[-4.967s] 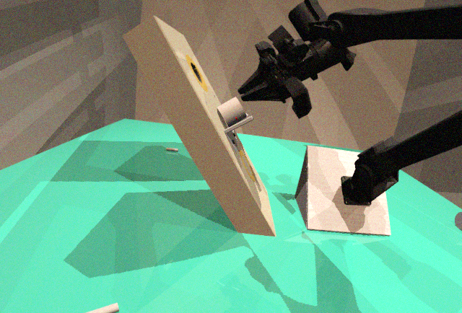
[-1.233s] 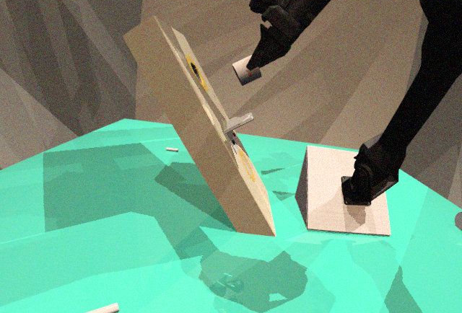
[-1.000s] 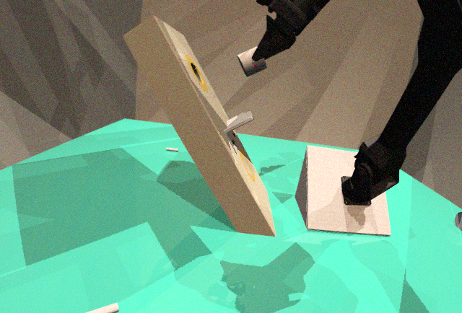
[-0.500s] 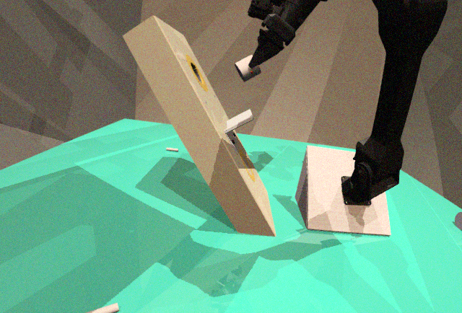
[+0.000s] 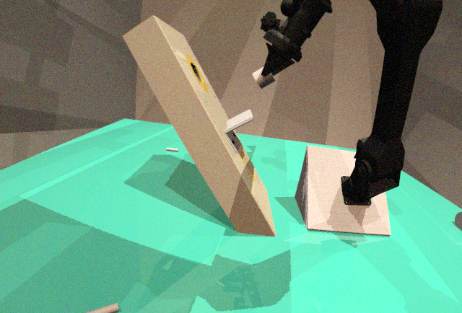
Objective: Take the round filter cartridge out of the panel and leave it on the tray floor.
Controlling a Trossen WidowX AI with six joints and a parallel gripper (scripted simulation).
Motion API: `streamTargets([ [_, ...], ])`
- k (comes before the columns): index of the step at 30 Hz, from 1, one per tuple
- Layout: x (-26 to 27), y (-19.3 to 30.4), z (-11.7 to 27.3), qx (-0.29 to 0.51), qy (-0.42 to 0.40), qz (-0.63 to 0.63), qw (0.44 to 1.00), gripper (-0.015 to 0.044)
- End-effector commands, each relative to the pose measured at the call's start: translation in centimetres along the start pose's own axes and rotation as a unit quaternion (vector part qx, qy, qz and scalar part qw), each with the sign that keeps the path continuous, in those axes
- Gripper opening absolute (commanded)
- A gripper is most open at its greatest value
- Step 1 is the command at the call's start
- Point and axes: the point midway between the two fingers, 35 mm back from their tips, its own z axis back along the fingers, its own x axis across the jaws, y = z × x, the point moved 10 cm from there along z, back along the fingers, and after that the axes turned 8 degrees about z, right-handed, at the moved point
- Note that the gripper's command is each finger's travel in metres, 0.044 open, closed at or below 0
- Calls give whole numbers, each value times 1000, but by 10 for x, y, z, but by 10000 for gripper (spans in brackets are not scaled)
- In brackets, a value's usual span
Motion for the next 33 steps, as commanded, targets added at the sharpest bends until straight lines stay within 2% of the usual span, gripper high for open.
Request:
streamTargets([
  [1, -22, 15, 0, 9, 39, -75, 996, 0],
  [13, -80, 63, 4, 6, 171, -307, 936, 0],
  [21, -86, 69, 3, 5, 181, -325, 928, 0],
  [33, -118, 142, -18, 12, 241, -424, 873, 0],
])
